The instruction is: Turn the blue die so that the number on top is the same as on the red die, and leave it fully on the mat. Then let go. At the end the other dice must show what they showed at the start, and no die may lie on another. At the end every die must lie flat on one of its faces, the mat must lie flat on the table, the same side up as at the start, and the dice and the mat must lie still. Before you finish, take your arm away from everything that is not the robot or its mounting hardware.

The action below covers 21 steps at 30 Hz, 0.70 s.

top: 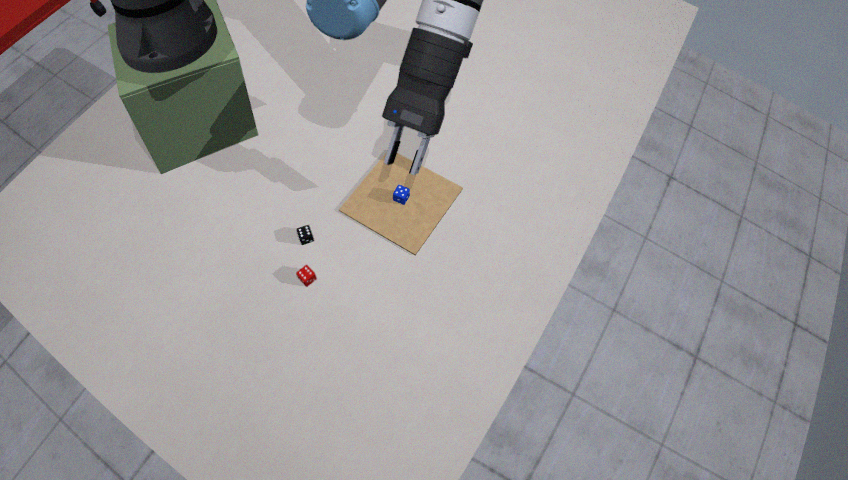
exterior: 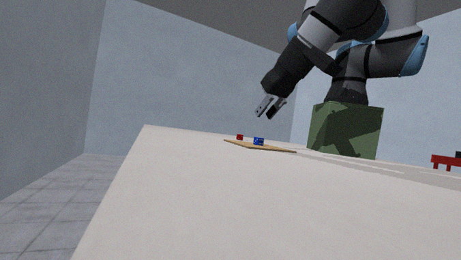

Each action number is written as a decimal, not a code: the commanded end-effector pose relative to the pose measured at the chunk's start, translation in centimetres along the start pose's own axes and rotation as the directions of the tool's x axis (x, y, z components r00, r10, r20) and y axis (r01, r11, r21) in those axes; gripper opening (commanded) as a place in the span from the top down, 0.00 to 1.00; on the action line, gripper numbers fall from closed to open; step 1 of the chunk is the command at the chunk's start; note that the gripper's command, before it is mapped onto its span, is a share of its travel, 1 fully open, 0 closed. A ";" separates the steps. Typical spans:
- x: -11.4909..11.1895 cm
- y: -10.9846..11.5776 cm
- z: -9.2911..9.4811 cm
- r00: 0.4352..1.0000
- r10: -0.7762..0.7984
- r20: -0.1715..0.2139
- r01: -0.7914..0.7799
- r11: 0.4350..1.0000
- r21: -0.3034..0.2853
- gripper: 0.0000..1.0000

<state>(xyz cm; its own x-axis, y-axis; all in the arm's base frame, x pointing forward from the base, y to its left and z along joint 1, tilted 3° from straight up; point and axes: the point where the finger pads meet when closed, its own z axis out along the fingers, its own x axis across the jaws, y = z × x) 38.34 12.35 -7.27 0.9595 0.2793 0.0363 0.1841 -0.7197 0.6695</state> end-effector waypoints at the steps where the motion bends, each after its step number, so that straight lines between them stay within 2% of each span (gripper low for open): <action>1: 0.0 0.0 0.0 1.000 0.002 0.000 -0.002 1.000 -0.004 0.30; 21: 0.0 -0.2 0.2 1.000 0.002 0.000 -0.002 1.000 -0.004 0.30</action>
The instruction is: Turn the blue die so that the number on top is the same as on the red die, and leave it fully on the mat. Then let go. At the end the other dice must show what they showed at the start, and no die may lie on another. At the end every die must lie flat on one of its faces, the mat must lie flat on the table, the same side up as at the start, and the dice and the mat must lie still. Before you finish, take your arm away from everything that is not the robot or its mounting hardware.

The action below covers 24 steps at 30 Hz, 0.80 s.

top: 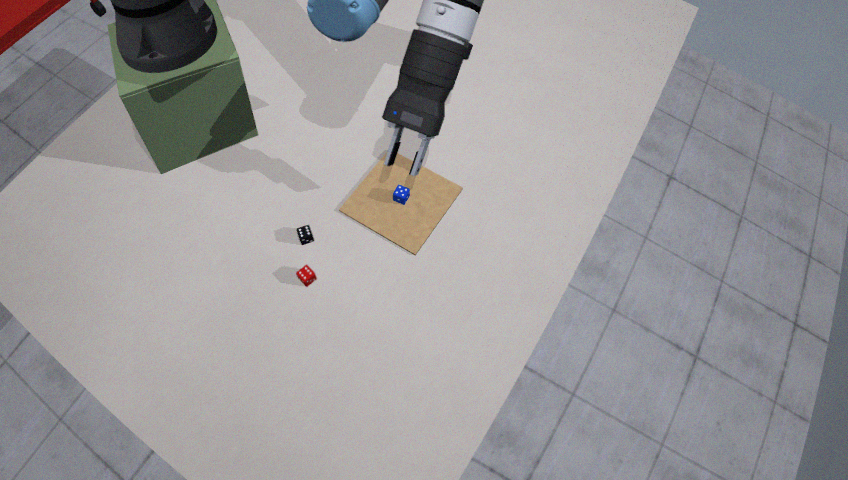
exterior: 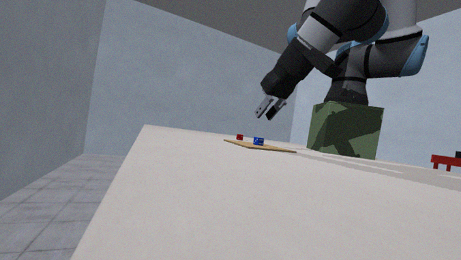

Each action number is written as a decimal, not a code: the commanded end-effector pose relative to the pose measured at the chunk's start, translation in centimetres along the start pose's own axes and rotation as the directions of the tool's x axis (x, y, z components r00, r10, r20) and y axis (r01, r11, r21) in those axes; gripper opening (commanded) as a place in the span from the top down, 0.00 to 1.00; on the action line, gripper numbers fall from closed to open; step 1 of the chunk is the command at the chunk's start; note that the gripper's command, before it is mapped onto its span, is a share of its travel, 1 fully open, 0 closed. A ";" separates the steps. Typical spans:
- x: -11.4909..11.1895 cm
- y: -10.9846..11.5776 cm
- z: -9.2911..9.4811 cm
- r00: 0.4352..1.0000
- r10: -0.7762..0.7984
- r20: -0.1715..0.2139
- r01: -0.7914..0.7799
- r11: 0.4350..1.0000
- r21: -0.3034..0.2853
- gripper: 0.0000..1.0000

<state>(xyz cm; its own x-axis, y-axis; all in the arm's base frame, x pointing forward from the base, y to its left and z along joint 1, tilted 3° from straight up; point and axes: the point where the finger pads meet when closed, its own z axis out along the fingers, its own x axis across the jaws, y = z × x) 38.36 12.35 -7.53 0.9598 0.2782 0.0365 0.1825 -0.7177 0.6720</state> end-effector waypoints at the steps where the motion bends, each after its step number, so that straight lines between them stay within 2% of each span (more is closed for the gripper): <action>1: 0.0 -0.1 0.1 1.000 0.001 -0.001 -0.001 1.000 0.000 0.30; 24: 0.0 -2.5 2.5 1.000 0.001 -0.001 -0.001 1.000 0.000 0.30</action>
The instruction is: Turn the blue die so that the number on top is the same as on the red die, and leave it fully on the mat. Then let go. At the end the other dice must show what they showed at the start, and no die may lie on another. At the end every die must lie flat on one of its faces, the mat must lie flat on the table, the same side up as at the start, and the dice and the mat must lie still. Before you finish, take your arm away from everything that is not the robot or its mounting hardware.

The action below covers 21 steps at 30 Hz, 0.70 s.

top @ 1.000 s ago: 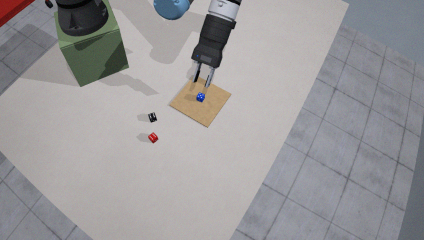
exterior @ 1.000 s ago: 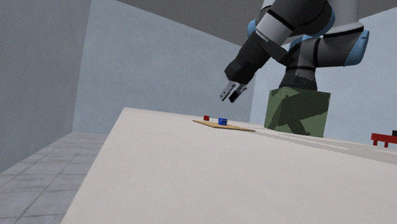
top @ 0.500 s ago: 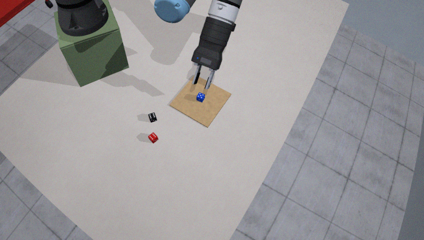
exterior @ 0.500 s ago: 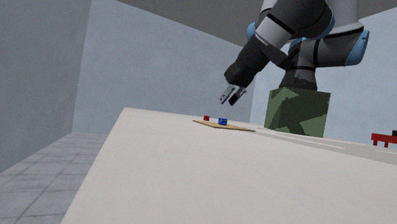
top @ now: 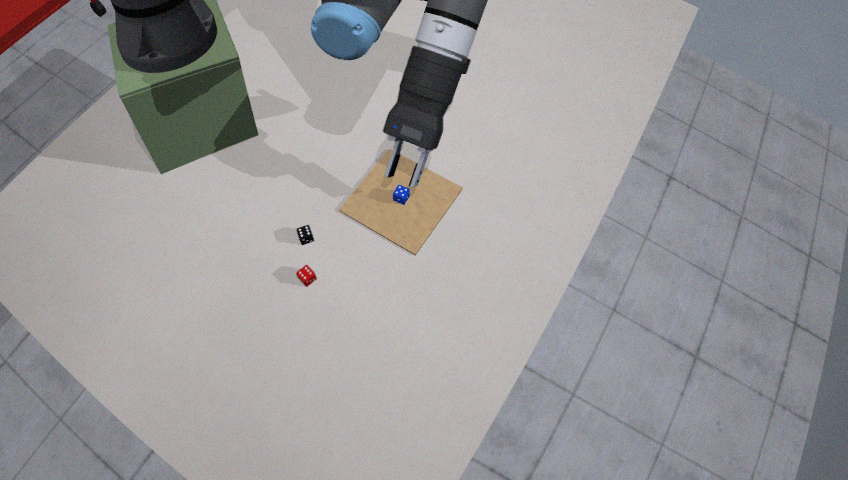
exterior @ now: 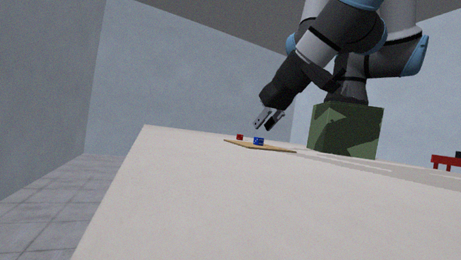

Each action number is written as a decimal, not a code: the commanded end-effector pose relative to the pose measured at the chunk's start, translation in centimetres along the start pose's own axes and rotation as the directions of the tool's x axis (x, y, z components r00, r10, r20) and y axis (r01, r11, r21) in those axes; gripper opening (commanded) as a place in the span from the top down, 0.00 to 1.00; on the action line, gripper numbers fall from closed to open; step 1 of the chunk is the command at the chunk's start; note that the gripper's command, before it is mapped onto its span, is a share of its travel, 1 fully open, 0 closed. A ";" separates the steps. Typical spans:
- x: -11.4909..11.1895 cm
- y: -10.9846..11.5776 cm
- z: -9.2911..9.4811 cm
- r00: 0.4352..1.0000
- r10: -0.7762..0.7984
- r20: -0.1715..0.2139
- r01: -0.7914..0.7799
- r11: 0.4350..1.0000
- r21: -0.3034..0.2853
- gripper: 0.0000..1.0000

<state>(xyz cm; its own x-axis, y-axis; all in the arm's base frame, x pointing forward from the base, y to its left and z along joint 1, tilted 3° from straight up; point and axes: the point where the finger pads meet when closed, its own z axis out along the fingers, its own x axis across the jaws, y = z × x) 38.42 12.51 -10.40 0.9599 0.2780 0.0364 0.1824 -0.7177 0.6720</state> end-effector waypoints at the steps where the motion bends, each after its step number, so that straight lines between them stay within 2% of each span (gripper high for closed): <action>1: 0.0 -0.6 0.6 1.000 0.001 -0.001 -0.001 1.000 0.000 0.30; 21: 0.0 -2.5 2.5 1.000 0.001 -0.001 -0.001 1.000 0.000 0.30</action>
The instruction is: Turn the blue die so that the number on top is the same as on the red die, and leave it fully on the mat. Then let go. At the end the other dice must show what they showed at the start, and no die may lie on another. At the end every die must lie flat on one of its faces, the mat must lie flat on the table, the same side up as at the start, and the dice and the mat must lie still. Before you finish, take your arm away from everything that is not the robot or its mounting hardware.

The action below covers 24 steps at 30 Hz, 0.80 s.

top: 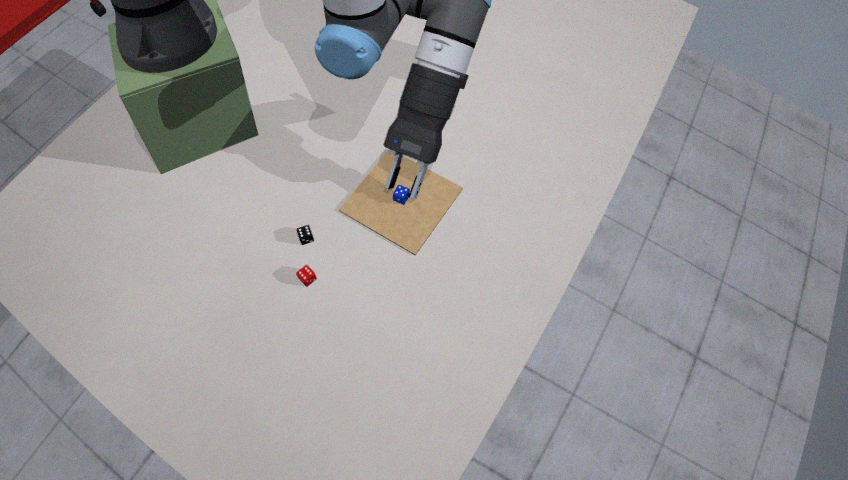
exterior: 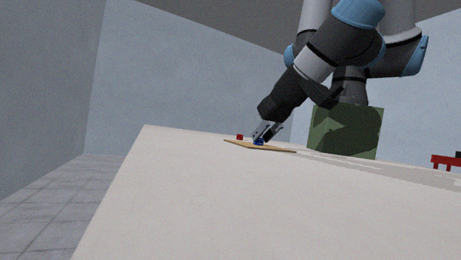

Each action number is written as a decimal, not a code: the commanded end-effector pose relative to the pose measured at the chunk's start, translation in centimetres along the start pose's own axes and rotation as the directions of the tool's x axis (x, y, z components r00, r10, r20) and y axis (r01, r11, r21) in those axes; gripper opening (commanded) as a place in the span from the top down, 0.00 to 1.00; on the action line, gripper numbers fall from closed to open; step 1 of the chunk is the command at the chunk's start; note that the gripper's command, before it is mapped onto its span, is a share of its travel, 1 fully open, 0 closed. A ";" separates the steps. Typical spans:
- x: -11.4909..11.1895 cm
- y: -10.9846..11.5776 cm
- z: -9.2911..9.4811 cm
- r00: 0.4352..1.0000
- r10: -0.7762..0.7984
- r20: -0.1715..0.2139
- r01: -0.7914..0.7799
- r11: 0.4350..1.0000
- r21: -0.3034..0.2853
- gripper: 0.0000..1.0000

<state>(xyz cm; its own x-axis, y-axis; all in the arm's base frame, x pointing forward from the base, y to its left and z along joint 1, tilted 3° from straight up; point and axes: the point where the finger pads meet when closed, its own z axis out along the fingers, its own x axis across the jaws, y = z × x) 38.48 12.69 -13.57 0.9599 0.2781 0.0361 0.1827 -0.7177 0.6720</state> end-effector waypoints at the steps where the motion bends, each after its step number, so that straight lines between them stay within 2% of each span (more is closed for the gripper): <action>1: 0.1 -0.3 0.3 1.000 0.001 -0.001 -0.001 1.000 0.000 0.30; 24: 0.1 -0.5 0.5 1.000 0.001 -0.001 -0.001 1.000 0.000 0.30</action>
<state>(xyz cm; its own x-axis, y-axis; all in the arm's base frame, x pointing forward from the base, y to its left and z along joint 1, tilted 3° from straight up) 38.51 12.73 -14.25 0.9598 0.2782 0.0364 0.1826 -0.7177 0.6720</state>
